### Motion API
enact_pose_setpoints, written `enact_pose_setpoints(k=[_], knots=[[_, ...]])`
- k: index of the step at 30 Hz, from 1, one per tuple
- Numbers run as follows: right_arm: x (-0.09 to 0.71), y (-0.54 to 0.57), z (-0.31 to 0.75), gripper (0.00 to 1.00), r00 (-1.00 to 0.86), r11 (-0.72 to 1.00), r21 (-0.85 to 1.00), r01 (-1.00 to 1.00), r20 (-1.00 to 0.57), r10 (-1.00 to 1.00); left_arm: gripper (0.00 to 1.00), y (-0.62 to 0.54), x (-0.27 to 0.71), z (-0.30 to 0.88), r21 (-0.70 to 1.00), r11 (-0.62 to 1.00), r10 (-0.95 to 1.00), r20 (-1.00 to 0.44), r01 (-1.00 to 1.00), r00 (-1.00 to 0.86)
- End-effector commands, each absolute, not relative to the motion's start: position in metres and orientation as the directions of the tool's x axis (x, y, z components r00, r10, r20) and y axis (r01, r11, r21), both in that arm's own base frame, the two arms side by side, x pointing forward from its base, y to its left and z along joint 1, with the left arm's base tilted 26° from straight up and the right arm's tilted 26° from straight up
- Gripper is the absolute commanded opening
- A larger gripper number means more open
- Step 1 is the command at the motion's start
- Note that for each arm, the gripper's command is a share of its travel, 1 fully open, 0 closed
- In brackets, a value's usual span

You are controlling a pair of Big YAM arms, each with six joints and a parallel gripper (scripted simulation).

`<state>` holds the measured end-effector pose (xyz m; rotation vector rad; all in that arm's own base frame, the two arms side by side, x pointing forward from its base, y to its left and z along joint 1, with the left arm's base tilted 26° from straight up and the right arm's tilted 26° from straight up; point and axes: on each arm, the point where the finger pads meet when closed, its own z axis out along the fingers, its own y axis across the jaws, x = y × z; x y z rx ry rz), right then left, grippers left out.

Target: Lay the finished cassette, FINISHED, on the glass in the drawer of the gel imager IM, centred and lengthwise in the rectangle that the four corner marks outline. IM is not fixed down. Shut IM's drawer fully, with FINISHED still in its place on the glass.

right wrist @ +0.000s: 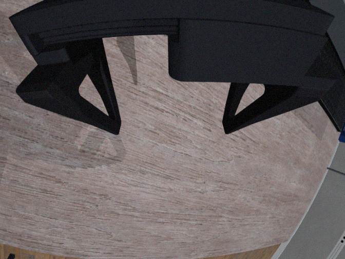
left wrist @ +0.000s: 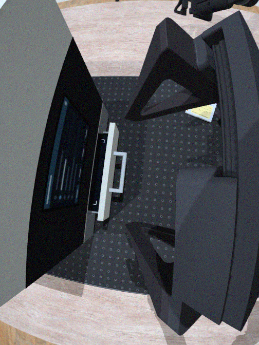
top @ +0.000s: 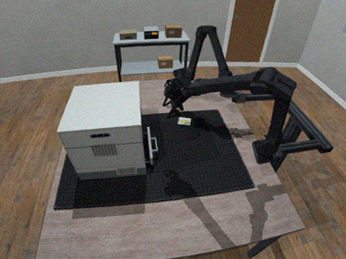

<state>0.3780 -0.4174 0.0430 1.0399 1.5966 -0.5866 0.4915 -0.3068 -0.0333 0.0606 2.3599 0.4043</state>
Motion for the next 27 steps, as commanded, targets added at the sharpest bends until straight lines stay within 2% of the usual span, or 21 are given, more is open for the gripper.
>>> enact_pose_setpoints(k=[1, 18, 22, 27], knots=[[0.381, -0.418, 0.048, 1.00, -0.019, 0.500, 0.147, 0.853, -0.950, 0.312, 1.00, -0.314, 0.495, -0.024, 0.290, 0.954, 0.152, -0.678, -0.071, -0.720], [0.381, -0.418, 0.048, 1.00, -0.019, 0.500, 0.147, 0.853, -0.950, 0.312, 1.00, -0.314, 0.495, -0.024, 0.290, 0.954, 0.152, -0.678, -0.071, -0.720], [0.396, -0.393, 0.029, 1.00, -0.174, 0.592, 0.028, 0.805, -0.944, 0.281, 1.00, -0.306, 0.509, -0.044, 0.307, 0.949, 0.163, -0.671, -0.071, -0.723], [0.431, -0.338, 0.005, 1.00, -0.359, 0.774, -0.083, 0.628, -0.913, 0.193, 1.00, -0.290, 0.528, -0.104, 0.336, 0.939, 0.177, -0.655, -0.072, -0.735]])
